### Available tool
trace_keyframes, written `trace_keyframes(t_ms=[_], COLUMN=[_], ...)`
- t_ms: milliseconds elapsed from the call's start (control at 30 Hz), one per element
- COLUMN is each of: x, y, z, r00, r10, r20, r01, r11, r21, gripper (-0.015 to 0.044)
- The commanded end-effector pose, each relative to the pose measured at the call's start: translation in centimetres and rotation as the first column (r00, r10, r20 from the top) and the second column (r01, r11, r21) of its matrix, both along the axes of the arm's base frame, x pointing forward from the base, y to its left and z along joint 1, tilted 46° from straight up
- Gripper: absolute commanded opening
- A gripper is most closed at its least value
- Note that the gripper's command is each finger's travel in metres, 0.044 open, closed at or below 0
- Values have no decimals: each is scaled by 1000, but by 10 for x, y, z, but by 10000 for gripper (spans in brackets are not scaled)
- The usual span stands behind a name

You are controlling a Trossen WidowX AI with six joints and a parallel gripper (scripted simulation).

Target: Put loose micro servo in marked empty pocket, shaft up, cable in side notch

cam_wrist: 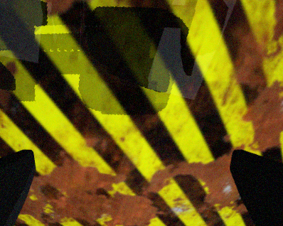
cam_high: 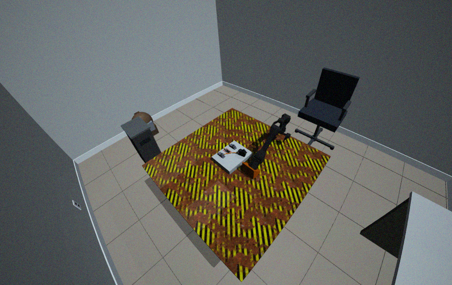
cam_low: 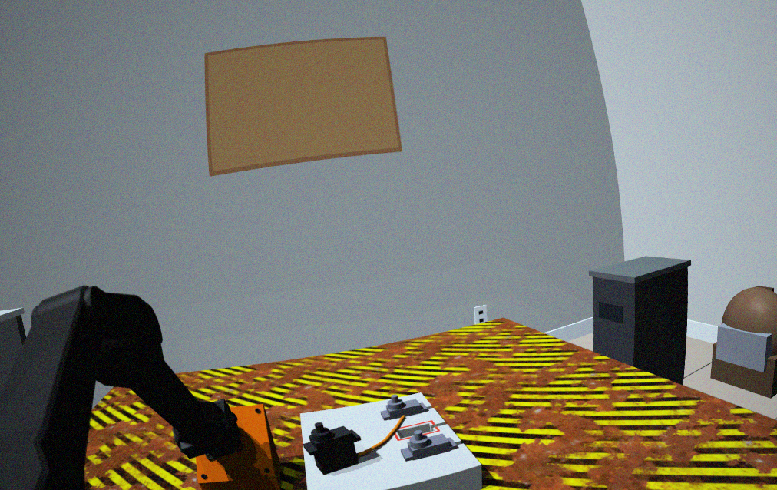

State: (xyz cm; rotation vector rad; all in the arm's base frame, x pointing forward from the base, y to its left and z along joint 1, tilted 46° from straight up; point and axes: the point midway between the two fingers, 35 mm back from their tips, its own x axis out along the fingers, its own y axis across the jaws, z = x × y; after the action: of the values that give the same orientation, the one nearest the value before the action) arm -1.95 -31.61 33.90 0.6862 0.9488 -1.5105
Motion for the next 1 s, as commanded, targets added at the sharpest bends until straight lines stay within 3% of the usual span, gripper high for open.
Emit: trace_keyframes(t_ms=[0,333,533,967], x=[42,123,148,216], y=[2,29,45,125], z=[-23,-71,-87,-145], r00=[994,942,906,709], r10=[107,325,410,664], r20=[-15,-79,-110,-239], r01=[-106,-304,-373,-550], r11=[992,930,893,732], r21=[67,206,253,402], gripper=[440,440,440,440])
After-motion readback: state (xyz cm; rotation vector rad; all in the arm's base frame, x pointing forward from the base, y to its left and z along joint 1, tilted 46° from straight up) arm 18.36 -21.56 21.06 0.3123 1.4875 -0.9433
